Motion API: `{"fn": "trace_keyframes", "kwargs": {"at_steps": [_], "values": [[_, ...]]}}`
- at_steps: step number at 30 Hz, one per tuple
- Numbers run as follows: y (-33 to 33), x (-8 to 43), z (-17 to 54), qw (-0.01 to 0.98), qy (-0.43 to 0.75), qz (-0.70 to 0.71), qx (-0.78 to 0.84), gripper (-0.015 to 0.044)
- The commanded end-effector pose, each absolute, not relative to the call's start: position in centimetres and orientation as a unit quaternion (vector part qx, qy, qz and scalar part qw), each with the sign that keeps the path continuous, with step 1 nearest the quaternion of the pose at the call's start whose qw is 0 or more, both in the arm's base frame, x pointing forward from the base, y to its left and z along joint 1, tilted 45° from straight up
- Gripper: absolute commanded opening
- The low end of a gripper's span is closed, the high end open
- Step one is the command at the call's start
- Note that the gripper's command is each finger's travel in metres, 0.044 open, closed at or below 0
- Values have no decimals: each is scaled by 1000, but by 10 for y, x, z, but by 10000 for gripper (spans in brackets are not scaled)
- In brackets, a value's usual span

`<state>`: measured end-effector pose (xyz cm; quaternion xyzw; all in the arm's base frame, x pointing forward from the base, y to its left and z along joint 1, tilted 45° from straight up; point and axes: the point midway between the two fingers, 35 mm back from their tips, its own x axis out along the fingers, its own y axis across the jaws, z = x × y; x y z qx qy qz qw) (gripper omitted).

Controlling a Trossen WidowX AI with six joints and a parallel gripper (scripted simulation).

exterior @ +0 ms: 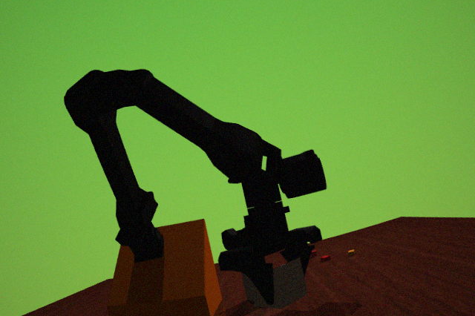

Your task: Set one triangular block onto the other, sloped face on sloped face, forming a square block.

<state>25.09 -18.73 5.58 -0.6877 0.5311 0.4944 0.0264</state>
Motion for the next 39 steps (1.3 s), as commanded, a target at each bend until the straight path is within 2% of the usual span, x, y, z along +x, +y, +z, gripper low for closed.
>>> {"fn": "trace_keyframes", "kwargs": {"at_steps": [1,10,26,31,39], "values": [[-186,250,59,27,534,493,-686,0],[-187,250,56,-10,505,523,-687,0],[-186,251,56,-142,394,611,-672,0],[-186,251,56,-131,405,604,-674,0],[-186,251,56,-42,479,546,-686,0]]}}
